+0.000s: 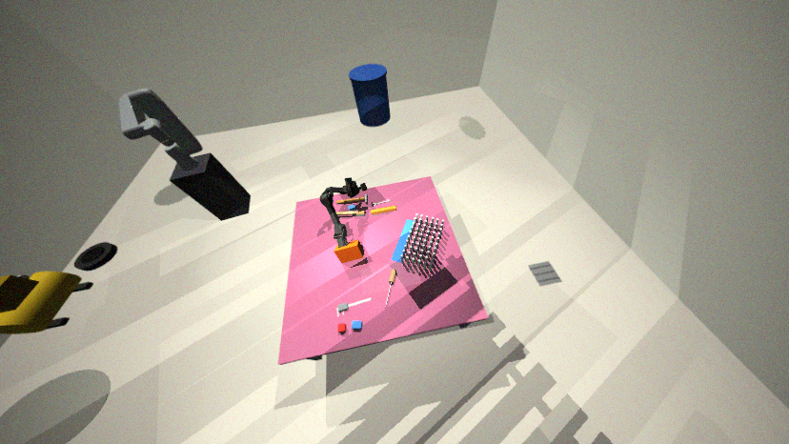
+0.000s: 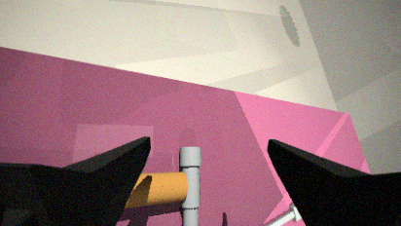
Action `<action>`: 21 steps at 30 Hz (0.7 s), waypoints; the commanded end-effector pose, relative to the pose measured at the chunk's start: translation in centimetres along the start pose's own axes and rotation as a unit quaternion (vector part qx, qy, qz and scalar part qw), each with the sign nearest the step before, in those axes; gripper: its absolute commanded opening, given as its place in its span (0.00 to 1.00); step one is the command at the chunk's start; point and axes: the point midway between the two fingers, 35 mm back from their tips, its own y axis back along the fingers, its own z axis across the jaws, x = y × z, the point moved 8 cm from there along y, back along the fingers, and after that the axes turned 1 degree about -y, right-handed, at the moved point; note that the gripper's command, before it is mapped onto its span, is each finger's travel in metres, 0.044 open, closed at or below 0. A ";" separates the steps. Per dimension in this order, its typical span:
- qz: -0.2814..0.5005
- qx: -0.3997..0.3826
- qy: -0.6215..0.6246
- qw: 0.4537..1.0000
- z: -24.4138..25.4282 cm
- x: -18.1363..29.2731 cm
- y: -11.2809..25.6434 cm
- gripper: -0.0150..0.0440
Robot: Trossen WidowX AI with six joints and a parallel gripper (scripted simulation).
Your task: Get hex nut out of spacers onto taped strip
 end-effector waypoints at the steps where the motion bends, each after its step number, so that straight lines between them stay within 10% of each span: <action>1: 0.011 0.043 -0.018 0.999 -3.6 2.6 -0.6 1.00; 21: 0.149 0.296 -0.223 0.917 -21.1 25.6 6.3 1.00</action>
